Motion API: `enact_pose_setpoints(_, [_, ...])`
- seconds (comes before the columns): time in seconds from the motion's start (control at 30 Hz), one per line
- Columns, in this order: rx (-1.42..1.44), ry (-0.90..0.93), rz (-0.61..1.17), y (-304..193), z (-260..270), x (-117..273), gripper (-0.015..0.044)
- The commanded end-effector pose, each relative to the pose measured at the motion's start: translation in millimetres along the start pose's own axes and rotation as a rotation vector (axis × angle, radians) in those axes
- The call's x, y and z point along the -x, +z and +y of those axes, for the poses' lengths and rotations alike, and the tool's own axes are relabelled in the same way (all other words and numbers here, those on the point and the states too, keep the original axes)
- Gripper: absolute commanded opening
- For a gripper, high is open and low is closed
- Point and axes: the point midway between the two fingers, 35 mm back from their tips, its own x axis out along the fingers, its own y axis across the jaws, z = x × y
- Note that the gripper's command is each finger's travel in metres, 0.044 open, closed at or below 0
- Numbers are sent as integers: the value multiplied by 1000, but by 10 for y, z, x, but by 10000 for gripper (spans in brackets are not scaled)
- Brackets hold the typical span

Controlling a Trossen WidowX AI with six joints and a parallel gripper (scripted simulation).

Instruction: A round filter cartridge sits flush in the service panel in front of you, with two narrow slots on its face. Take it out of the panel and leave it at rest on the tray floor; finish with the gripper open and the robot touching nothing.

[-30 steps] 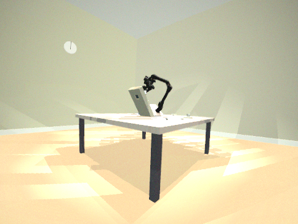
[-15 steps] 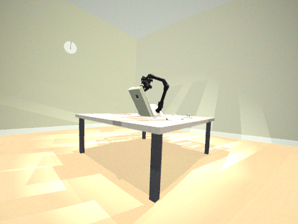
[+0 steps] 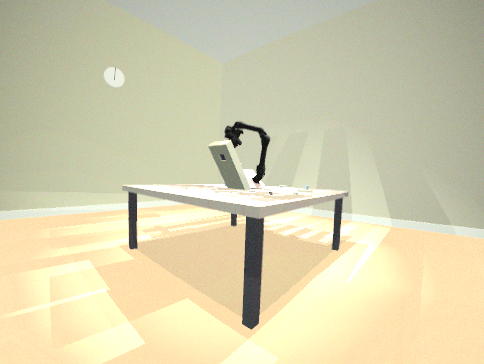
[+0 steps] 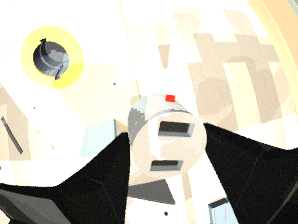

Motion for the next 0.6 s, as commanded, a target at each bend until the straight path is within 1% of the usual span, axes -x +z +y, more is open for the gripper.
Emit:
enact_pose_setpoints(0.0, [-139, -76, 24, -159, -294, 32, 0])
enact_pose_setpoints(0.27, [-441, -264, 49, -500, -896, 136, 0])
enact_pose_setpoints(0.57, [-776, -478, 24, -917, -1483, 298, 0])
